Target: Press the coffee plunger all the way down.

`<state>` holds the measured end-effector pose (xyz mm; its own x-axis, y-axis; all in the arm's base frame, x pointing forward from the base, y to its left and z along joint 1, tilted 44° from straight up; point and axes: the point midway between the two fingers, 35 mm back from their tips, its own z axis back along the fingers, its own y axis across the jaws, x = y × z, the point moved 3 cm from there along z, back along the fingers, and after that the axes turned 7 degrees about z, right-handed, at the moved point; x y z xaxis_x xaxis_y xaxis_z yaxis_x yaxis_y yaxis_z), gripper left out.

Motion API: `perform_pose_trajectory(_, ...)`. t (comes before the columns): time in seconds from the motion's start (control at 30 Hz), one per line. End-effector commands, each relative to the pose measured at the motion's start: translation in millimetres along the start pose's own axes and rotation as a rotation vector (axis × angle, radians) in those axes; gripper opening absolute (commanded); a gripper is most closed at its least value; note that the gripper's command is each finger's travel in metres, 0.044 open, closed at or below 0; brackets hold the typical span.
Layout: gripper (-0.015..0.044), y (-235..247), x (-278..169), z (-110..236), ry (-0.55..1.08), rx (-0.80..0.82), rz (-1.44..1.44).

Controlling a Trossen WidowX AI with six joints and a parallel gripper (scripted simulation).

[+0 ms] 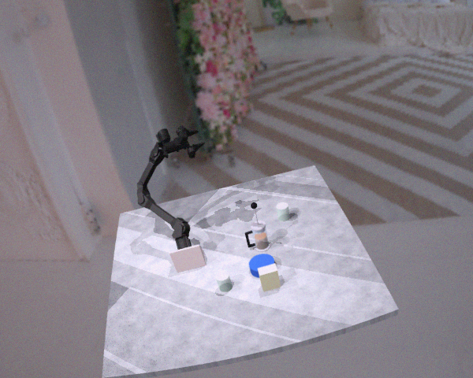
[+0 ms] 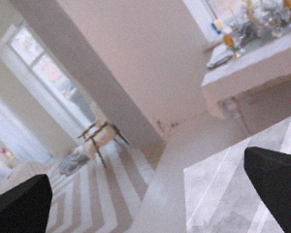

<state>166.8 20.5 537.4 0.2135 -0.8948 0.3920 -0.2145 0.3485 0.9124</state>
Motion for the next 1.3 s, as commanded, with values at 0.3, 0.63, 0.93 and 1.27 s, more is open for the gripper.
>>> perform_pose_trajectory(0.3,0.044,-60,19,-43,0.052,-0.126,0.112)
perform_pose_trajectory(0.63,0.044,-225,57,-87,0.24,-0.319,0.319)
perform_pose_trajectory(0.93,0.044,-376,65,-59,0.404,-0.328,0.445)
perform_pose_trajectory(1.27,0.044,-426,35,-44,0.428,-0.318,0.466)
